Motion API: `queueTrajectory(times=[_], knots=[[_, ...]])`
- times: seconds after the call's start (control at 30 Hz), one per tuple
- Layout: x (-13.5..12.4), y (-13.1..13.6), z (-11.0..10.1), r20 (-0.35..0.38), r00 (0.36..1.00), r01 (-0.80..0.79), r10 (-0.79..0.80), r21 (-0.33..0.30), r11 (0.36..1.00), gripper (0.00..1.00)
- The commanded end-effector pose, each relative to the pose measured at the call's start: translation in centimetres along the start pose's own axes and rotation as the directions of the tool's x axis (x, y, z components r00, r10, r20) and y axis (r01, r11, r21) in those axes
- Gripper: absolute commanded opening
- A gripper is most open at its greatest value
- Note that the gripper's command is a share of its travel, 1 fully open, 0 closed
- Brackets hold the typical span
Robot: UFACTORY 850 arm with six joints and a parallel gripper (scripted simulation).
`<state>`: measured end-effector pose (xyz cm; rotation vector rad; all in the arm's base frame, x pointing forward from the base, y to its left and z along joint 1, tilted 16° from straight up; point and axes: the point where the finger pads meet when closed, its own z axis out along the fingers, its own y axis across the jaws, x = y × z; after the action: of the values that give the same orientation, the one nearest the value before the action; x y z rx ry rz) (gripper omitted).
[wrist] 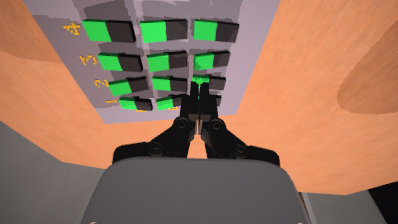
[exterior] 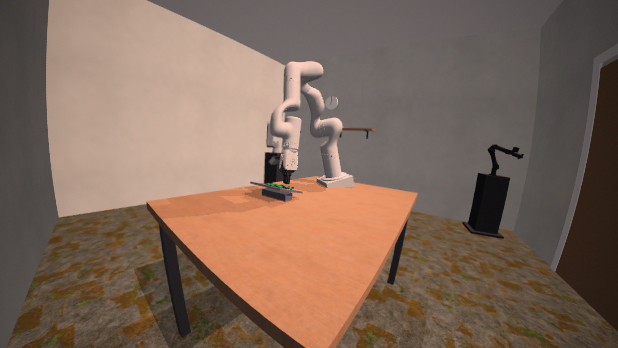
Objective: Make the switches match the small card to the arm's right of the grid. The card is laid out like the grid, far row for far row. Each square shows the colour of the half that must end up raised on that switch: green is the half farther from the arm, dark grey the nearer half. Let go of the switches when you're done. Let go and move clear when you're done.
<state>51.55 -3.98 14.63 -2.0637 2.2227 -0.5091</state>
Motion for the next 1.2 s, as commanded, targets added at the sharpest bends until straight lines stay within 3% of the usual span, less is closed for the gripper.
queueTrajectory(times=[0.0,1.17], knots=[[0.01,-0.09,-1.24,0.001,1.000,0.000,0.000,-0.004,1.000,0.00],[0.01,-0.09,-2.09,0.001,1.000,0.000,0.000,-0.004,1.000,0.00]])
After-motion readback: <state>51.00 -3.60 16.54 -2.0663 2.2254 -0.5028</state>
